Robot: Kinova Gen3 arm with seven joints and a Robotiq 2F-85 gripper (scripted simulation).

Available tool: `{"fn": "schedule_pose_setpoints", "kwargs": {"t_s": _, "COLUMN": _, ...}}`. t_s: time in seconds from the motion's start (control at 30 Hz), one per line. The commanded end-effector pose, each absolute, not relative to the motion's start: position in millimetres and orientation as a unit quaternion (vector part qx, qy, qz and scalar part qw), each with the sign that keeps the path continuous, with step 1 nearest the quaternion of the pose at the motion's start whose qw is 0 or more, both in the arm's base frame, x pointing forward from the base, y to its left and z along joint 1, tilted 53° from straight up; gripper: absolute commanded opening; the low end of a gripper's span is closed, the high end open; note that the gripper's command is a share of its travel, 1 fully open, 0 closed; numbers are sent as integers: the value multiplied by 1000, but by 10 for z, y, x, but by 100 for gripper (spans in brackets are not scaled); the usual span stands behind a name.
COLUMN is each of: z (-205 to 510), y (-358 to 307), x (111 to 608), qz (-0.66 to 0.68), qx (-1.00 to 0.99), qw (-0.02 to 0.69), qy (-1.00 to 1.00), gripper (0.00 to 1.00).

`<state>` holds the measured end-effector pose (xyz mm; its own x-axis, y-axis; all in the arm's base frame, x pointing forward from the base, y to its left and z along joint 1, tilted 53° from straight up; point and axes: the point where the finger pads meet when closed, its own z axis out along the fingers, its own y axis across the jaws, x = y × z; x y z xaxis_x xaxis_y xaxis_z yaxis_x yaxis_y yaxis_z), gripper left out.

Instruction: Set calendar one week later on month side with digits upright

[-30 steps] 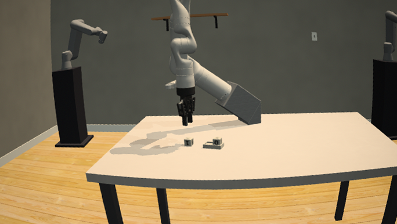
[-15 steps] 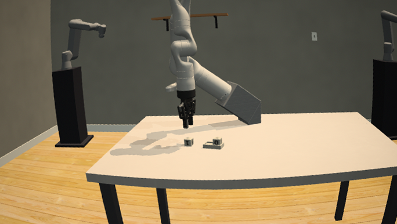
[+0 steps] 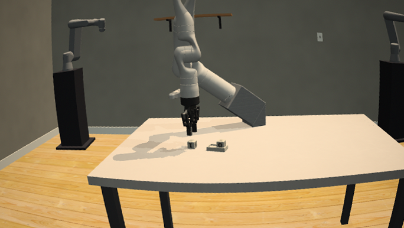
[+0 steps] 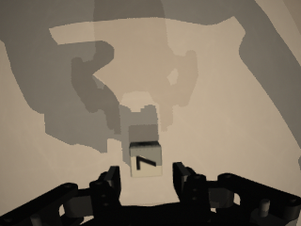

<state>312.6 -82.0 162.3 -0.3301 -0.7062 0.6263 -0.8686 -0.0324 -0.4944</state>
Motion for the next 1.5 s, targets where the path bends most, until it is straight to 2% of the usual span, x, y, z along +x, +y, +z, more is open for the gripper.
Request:
{"fn": "schedule_pose_setpoints", "kwargs": {"t_s": 0.0, "z": 1601, "y": -885, "x": 3126, "qz": 436, "qx": 567, "qw": 97, "qy": -692, "gripper": 48}}
{"fn": "schedule_pose_setpoints", "kwargs": {"t_s": 1.47, "z": 1519, "y": -982, "x": 3178, "qz": 437, "qx": 567, "qw": 97, "qy": -692, "gripper": 48}}
